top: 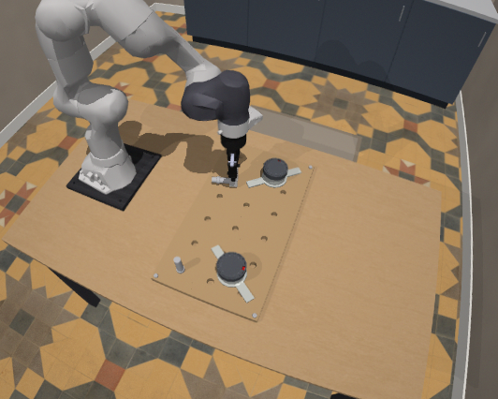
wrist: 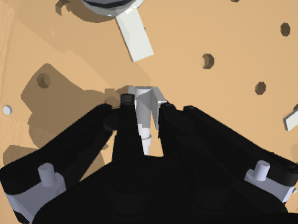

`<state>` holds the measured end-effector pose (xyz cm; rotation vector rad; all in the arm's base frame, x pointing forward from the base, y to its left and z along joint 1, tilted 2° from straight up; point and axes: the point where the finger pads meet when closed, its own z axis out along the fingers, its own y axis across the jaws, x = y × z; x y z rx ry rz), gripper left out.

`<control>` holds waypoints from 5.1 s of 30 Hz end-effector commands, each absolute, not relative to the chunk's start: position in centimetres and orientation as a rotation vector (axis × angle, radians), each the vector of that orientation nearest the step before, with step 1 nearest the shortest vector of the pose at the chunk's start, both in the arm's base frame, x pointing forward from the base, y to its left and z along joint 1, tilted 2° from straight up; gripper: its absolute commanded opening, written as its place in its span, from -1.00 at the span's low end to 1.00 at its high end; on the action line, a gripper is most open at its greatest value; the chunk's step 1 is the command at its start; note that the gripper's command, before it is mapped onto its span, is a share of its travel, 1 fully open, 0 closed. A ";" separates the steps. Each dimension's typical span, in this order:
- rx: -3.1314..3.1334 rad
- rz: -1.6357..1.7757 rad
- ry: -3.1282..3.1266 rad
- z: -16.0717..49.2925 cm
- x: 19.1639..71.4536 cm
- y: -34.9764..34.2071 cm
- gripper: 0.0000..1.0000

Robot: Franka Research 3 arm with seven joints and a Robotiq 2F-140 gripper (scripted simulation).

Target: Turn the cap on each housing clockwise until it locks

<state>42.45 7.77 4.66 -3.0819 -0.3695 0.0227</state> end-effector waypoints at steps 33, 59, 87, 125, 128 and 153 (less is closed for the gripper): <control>-3.093 0.017 -0.334 9.3 42.4 7.6 -0.80; -3.093 0.017 -0.334 15.3 42.5 7.4 -0.80; -3.093 0.017 -0.334 18.6 42.5 7.3 -0.80; -3.101 0.026 0.282 18.7 42.5 7.3 -0.80; -3.100 0.026 0.288 18.7 42.5 7.3 -0.80; -3.002 0.033 0.838 18.7 42.5 7.3 -0.80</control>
